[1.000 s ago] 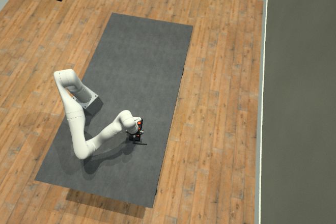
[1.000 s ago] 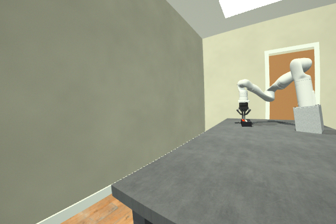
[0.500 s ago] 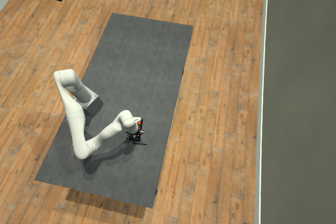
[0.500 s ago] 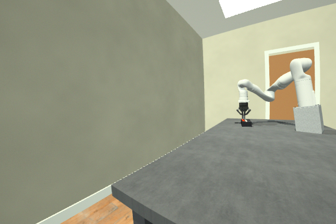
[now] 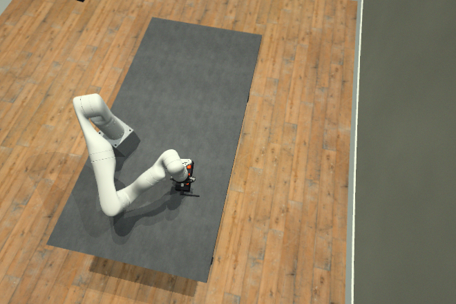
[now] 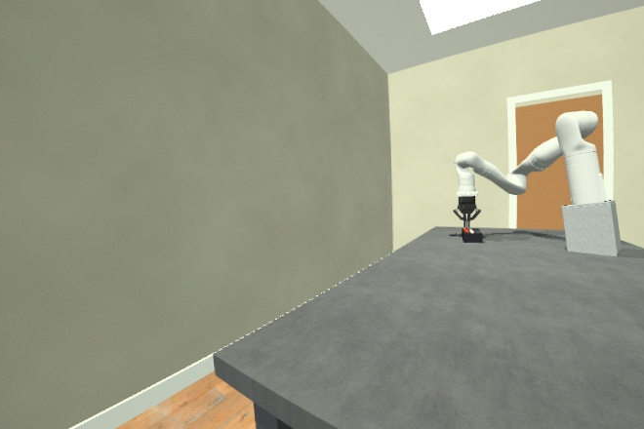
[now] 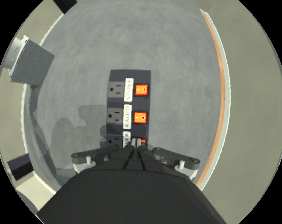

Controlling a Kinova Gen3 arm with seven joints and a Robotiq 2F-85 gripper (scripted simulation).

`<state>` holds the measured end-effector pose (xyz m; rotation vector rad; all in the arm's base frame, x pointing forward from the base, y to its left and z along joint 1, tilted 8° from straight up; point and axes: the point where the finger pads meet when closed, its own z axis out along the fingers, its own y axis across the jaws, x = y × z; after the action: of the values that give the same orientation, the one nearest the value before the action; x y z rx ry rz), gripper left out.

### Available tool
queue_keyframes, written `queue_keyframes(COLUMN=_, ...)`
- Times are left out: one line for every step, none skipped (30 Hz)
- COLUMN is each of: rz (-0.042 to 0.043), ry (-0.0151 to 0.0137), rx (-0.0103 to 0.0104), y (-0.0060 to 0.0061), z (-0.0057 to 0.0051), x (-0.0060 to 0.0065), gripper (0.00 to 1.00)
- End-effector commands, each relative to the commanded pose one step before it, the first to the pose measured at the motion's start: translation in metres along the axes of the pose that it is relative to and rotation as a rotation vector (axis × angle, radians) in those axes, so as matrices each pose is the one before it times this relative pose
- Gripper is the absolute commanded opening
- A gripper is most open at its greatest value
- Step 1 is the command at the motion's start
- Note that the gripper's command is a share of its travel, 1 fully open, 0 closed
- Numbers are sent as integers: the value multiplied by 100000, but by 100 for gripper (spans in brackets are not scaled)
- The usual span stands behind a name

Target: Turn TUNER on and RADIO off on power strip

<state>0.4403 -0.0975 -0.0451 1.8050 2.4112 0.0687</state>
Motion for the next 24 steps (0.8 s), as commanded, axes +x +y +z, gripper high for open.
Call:
queue_keyframes(rz=-113, ry=421, rx=-566, y=227, z=291, x=4, gripper=0)
queue_keyframes(rz=-3, ry=-5, rx=6, y=-2, z=-3, x=-1, gripper=0)
queue_keyframes(rz=-20, ry=-32, rx=40, y=-14, z=-20, x=-4, gripper=0)
queue_keyframes(rz=-51, ry=-80, rx=100, y=-34, z=-50, x=-10, gripper=0)
queue_keyframes(rz=-90, ry=-144, rx=178, y=-61, z=-89, x=-18, gripper=0)
queue_keyframes(rz=-222, ry=114, rx=134, y=-51, z=-133, x=75, gripper=0)
queue_keyframes(rz=-112, ry=622, rx=355, y=-123, z=-179, x=248, gripper=0)
queue_keyframes(rz=440, ry=104, rx=24, y=-28, z=-239, x=76, gripper=0)
queue_keyframes(rz=333, ry=-353, rx=-208, y=45, z=-366, x=-87, gripper=0)
queue_keyframes(rz=-13, ry=-132, rx=-52, y=20, z=-315, x=-45, gripper=0)
queue_keyframes(rz=-5, ry=-6, rx=0, y=-2, z=-297, x=-1, gripper=0)
queue_keyframes(rz=-4, ry=-6, rx=0, y=-2, z=-313, x=-1, gripper=0)
queue_keyframes(rz=-3, ry=-5, rx=0, y=-2, z=-321, x=-1, gripper=0)
queue_keyframes(rz=-4, ry=-6, rx=0, y=-2, z=-320, x=-1, gripper=0)
queue_keyframes(rz=-5, ry=-6, rx=0, y=-2, z=-310, x=-1, gripper=0)
queue_keyframes(rz=-3, ry=-4, rx=0, y=-1, z=-292, x=-1, gripper=0)
queue_keyframes(rz=0, ry=0, rx=0, y=0, z=0, x=0, gripper=0)
queue_keyframes(rz=0, ry=0, rx=0, y=0, z=0, x=0, gripper=0)
queue_keyframes(rz=-4, ry=-5, rx=0, y=-2, z=-266, x=-1, gripper=0)
queue_keyframes(rz=-2, ry=-4, rx=0, y=-1, z=-234, x=-1, gripper=0)
queue_keyframes(rz=-3, ry=-4, rx=0, y=-1, z=-198, x=0, gripper=0)
queue_keyframes(rz=-1, ry=-2, rx=0, y=-1, z=-158, x=-1, gripper=0)
queue_keyframes(rz=24, ry=3, rx=13, y=1, z=-115, x=-5, gripper=0)
queue_keyframes(rz=37, ry=6, rx=20, y=2, z=-76, x=-7, gripper=0)
